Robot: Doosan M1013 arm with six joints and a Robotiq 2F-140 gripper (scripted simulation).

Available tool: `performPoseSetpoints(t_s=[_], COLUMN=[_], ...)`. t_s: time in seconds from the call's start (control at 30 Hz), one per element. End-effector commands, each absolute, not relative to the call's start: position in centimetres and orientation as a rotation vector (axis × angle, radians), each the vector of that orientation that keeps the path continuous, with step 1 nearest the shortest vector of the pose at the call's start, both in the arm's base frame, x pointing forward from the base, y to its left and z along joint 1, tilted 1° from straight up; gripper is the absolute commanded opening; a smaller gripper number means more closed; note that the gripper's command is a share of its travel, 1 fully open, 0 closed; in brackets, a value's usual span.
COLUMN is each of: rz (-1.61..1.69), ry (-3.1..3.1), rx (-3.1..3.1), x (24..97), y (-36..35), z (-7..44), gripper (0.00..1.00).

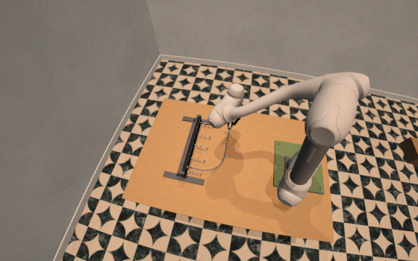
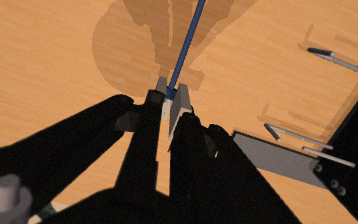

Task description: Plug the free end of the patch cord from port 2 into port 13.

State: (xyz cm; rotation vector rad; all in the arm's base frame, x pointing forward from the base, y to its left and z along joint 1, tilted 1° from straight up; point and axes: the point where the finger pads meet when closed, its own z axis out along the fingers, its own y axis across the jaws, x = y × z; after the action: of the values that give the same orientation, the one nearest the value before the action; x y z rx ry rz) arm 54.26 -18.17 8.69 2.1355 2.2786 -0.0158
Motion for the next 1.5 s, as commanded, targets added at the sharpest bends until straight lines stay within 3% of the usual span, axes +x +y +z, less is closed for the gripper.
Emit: performPoseSetpoints(t_s=[0.0,1.0,1.47], rz=[-0.015,-0.018,-0.025], ry=[2.279,2.401,2.67], rx=[2.135,1.998,1.627], x=[54.3,55.3,57.8], y=[-18.2,-16.7,-13.1], z=[8.7,9.0,9.8], gripper=[0.0,0.0,0.0])
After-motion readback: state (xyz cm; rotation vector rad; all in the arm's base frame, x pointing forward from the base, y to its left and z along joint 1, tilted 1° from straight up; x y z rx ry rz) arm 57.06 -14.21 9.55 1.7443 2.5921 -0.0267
